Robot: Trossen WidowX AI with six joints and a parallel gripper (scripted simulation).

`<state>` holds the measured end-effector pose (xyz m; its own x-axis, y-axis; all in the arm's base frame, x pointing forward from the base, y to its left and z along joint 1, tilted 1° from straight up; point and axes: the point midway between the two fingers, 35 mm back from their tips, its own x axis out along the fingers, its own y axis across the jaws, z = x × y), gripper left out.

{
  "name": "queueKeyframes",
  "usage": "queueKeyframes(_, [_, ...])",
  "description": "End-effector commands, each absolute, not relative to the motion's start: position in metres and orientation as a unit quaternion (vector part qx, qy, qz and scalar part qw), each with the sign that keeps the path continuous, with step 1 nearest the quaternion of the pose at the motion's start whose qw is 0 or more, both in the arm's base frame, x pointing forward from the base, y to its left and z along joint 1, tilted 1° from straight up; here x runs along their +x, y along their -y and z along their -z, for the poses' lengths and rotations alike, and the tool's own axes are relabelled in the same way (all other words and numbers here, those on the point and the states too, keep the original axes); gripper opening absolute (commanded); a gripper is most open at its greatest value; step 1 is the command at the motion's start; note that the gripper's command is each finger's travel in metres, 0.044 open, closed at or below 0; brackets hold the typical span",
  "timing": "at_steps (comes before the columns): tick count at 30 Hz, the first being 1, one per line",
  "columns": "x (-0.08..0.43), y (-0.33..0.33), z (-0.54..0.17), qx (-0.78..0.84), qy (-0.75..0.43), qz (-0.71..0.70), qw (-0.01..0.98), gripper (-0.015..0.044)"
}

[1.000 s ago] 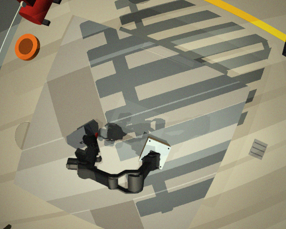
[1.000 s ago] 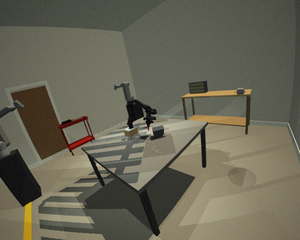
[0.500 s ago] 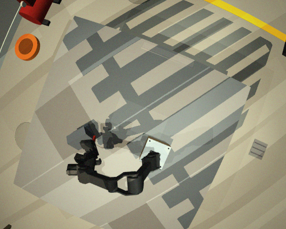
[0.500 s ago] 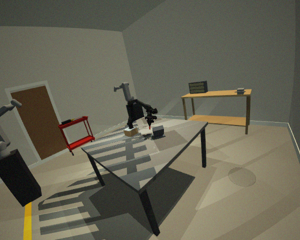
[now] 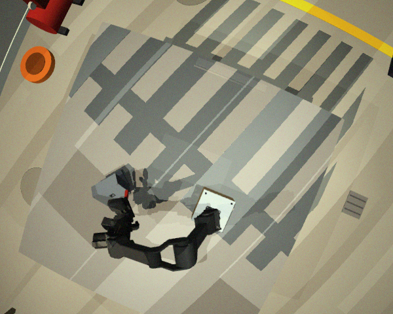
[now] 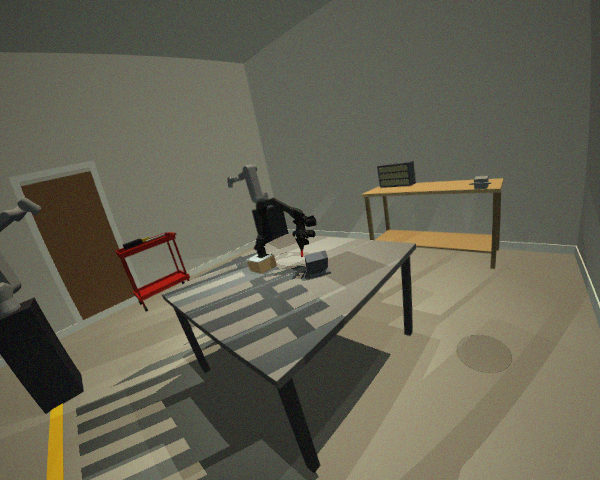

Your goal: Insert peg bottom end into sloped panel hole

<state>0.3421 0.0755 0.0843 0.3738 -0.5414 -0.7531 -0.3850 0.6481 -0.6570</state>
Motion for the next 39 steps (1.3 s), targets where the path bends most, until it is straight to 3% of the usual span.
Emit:
queueKeyframes(1, [0.343, -0.081, -0.086, -0.427, -0.548, 0.052, 0.717, 0.0000])
queueKeyframes(39, [0.335, -0.138, -0.096, -0.510, -0.473, 0.033, 0.718, 0.0000])
